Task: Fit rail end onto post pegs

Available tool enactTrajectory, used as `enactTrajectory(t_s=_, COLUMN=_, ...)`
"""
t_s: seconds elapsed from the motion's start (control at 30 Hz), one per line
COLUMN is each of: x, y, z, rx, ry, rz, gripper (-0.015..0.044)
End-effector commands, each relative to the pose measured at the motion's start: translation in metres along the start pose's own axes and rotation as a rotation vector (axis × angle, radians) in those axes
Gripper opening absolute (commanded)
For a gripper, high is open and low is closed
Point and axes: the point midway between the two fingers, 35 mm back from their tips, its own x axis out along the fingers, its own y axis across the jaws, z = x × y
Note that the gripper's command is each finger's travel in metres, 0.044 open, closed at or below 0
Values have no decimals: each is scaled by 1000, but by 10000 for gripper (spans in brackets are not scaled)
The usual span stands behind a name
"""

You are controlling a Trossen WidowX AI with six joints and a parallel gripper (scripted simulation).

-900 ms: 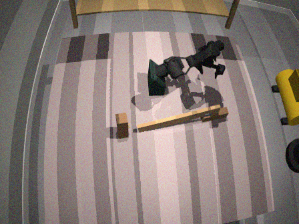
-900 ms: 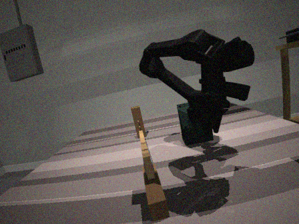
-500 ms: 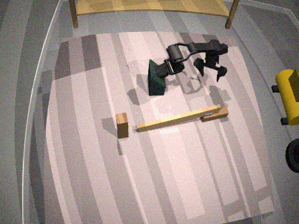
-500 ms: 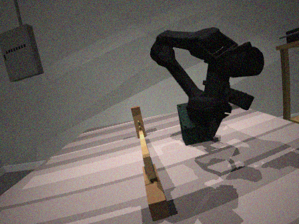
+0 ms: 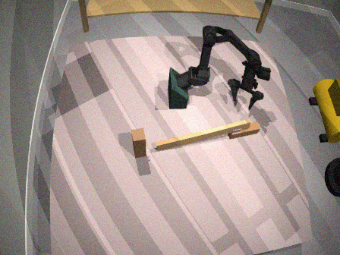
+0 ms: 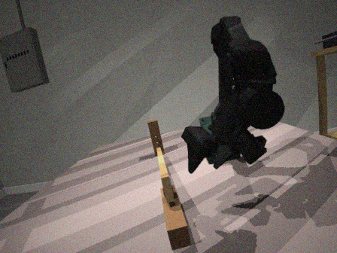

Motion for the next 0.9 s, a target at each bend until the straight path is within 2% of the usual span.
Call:
enactTrajectory(t_s=0.0, x=19, y=-20, z=-17, rx=83, ry=100, rz=7, gripper=440)
enactTrajectory(t_s=0.4, x=70, y=-63, z=-108, rx=283, ry=366, rz=48, gripper=440)
enactTrajectory(t_s=0.5, x=71, y=-60, z=-124, rx=385, ry=412, rz=41, gripper=440)
enactTrajectory(t_s=0.73, x=106, y=-40, z=-167, rx=313, ry=421, rz=295, gripper=440)
enactTrajectory(t_s=0.87, x=116, y=-22, z=-205, rx=369, ry=425, rz=410, gripper=440)
